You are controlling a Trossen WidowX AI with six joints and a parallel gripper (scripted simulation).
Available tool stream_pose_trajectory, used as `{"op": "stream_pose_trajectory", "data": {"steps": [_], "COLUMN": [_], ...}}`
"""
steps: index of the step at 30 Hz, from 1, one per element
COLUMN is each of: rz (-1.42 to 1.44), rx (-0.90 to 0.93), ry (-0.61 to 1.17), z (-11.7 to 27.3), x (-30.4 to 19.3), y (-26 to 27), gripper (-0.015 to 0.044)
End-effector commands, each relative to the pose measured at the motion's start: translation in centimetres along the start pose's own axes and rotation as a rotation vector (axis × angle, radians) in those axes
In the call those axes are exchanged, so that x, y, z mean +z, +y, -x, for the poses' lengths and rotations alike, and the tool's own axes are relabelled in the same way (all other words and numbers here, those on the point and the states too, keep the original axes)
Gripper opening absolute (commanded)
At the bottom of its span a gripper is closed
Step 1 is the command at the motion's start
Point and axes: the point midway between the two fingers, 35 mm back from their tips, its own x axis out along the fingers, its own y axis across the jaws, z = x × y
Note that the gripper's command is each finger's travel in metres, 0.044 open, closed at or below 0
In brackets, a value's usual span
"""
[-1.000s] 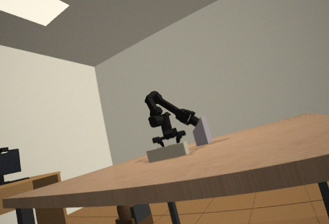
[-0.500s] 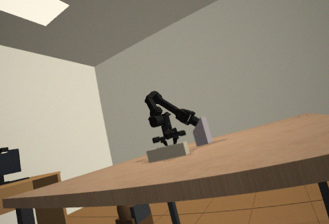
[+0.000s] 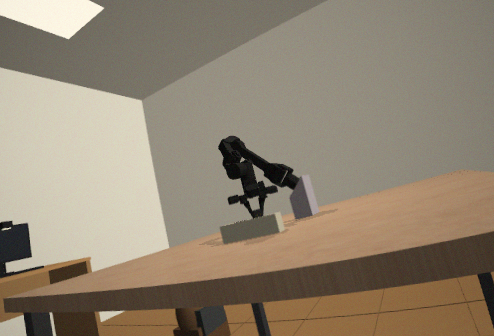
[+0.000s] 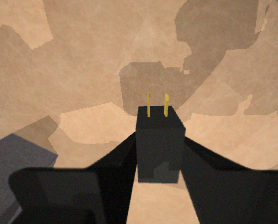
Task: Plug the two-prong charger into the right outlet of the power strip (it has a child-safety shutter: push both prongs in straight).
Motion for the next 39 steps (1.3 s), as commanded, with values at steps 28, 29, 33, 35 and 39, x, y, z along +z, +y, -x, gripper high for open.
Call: {"op": "stream_pose_trajectory", "data": {"steps": [28, 29, 33, 35, 39], "rz": [-0.33, -0.345, -0.403, -0.432, -0.49], "rx": [0.013, 0.014, 0.018, 0.02, 0.024], "ry": [-0.009, -0.009, -0.01, -0.01, -0.01], "z": [-0.5, -0.6, -1.1, -1.3, -1.8], "x": [3.1, 3.2, 3.8, 4.1, 4.7], "y": [-0.7, -0.8, -0.9, -0.9, -1.0], "gripper": [0.0, 0.0, 0.0, 0.0, 0.0]}}
